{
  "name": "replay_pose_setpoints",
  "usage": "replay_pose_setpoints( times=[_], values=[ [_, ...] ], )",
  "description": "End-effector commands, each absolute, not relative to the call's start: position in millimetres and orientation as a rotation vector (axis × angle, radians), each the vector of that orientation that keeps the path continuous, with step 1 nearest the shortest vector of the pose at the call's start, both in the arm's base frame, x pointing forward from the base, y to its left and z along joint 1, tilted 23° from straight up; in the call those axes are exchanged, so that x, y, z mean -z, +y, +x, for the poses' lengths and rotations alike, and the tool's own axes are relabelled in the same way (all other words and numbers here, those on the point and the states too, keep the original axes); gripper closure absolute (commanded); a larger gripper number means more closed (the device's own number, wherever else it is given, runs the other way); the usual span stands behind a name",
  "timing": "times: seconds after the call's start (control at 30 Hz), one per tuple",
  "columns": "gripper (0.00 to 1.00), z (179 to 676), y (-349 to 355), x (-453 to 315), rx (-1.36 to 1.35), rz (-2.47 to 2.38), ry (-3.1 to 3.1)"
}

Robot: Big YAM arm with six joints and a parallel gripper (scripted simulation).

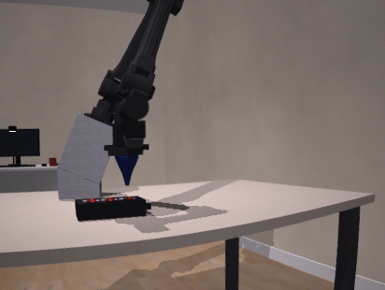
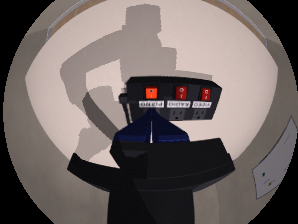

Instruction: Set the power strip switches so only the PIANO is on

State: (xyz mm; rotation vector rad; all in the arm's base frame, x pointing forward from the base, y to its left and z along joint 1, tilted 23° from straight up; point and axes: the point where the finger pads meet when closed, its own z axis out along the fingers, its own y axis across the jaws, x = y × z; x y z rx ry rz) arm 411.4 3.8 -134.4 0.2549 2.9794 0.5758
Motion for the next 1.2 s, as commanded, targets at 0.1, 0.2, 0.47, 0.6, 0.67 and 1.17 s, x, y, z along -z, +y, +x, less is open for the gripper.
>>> replay_pose_setpoints(
  times=[0.1, 0.2, 0.47, 0.6, 0.67, 1.17],
  values=[
    [1.0, 419, -6, 115, -0.57, 0.239, 2.949],
    [1.0, 412, -4, 126, -0.578, 0.247, 2.975],
    [1.0, 415, -5, 125, -0.575, 0.244, 2.968],
    [1.0, 415, -5, 125, -0.575, 0.244, 2.968],
    [1.0, 415, -5, 125, -0.575, 0.244, 2.968],
    [0.0, 418, -23, 77, -0.565, 0.243, 2.937]
  ],
)
